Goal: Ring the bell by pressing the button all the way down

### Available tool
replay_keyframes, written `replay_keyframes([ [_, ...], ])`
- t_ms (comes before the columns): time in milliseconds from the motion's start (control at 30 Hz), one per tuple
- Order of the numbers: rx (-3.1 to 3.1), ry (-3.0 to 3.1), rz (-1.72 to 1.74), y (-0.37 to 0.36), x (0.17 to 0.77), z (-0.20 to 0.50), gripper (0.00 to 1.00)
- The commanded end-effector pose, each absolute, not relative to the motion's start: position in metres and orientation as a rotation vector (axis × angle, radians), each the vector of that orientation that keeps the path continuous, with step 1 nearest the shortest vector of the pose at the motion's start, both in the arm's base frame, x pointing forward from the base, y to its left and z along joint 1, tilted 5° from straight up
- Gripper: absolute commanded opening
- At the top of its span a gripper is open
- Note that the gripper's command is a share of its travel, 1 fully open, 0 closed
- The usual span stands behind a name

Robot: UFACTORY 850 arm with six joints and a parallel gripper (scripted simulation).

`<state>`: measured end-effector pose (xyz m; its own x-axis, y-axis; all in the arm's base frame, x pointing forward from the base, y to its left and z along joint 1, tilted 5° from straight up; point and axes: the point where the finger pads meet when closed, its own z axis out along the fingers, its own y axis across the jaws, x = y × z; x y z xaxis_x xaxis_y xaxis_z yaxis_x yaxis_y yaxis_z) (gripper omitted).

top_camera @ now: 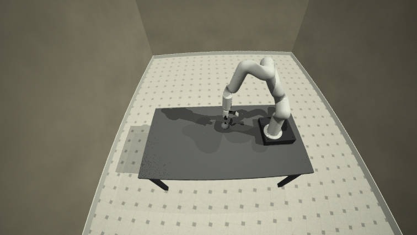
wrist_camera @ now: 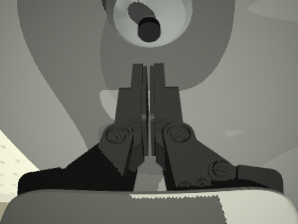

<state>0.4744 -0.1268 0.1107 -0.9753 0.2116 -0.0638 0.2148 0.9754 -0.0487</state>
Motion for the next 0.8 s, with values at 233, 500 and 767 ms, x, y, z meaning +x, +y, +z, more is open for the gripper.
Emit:
replay_keyframes([
  [233,0.331,3.063,-0.086,-0.128,0.476,0.101,0.00],
  [500,0.331,3.063,-0.086,-0.129,0.477,0.087,0.00],
  [767,0.331,3.063,-0.086,-0.129,0.478,0.076,0.00],
])
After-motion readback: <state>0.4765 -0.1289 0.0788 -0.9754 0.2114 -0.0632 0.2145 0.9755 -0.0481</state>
